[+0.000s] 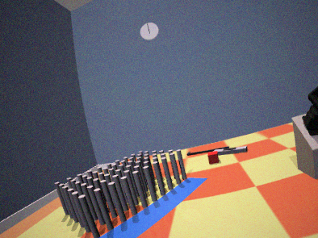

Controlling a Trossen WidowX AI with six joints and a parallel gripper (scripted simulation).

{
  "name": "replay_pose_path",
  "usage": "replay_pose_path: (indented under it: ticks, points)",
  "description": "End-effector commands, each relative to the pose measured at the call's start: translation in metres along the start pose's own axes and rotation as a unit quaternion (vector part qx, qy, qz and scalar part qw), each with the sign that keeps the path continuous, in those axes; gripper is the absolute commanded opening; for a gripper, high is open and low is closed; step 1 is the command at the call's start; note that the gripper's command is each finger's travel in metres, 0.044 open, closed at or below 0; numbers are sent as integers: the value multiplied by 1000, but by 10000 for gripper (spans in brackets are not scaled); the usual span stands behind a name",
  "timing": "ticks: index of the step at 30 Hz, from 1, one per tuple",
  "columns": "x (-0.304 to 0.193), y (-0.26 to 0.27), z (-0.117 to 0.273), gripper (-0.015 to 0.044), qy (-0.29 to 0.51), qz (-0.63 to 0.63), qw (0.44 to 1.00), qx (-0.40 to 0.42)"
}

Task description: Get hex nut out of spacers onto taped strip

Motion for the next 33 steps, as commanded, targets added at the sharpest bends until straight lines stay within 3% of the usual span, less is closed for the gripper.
replay_pose_path:
  ticks: [1, 9, 19, 33]
  points:
    - [0, -3, 0, 426, 0, 1, 1000, -3]
    - [-4, -123, 9, 440, -9, 51, 989, -137]
    - [-24, -249, 59, 440, 33, 134, 944, -299]
    - [-70, -403, 215, 440, 169, 245, 804, -515]
Point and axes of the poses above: the point midway between the two fingers, 35 mm back from their tips, its own z axis back along the fingers, its own y axis across the jaws, x = y × z, the point moved 5 cm from there along z, back along the fingers, and after that the axes turned 12 degrees about -z, right-handed, at the moved point
